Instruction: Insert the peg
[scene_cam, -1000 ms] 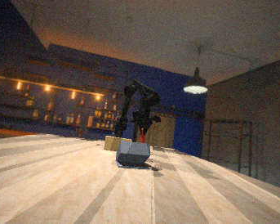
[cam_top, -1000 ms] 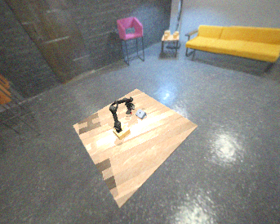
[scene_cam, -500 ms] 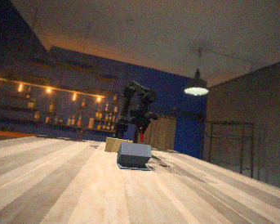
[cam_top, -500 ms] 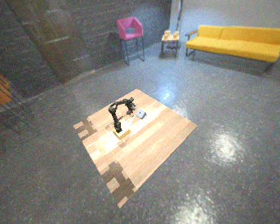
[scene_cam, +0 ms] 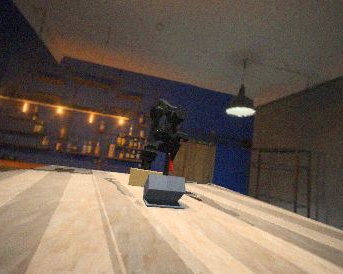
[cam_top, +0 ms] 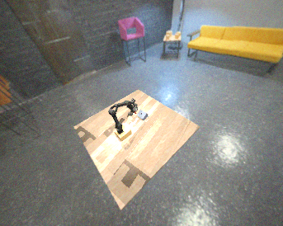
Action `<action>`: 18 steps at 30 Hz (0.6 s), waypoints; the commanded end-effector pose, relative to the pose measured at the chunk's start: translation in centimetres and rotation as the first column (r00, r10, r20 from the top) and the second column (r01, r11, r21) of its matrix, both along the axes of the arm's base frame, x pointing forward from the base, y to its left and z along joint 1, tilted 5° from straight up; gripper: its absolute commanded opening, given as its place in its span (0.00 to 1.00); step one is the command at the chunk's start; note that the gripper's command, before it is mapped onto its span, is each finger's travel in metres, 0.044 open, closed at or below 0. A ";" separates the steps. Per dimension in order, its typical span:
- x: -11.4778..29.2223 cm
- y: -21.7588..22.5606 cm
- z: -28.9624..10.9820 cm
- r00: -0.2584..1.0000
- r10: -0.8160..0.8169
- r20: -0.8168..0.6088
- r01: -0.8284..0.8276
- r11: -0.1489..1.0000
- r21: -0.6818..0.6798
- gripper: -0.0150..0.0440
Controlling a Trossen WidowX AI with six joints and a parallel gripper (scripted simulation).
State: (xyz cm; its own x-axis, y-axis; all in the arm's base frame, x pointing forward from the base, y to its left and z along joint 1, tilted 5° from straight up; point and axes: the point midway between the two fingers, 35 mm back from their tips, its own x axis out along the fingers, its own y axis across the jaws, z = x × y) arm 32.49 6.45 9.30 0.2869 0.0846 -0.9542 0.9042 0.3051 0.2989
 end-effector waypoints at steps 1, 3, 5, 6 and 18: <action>0.1 -0.6 0.1 0.999 -0.041 0.020 0.041 0.999 0.006 0.25; 0.2 -0.8 0.2 0.998 -0.061 0.034 0.061 0.998 0.012 0.25; 0.3 -1.1 0.4 0.996 -0.081 0.047 0.080 0.997 0.018 0.25; 0.3 -1.2 0.5 0.994 -0.091 0.054 0.090 0.996 0.022 0.25; 0.8 -2.7 1.4 0.969 -0.210 0.131 0.203 0.977 0.067 0.25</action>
State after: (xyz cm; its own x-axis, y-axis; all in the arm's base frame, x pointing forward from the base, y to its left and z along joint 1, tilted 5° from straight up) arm 33.33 4.14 10.61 0.4158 0.0676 -0.9069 0.8981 0.1265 0.4212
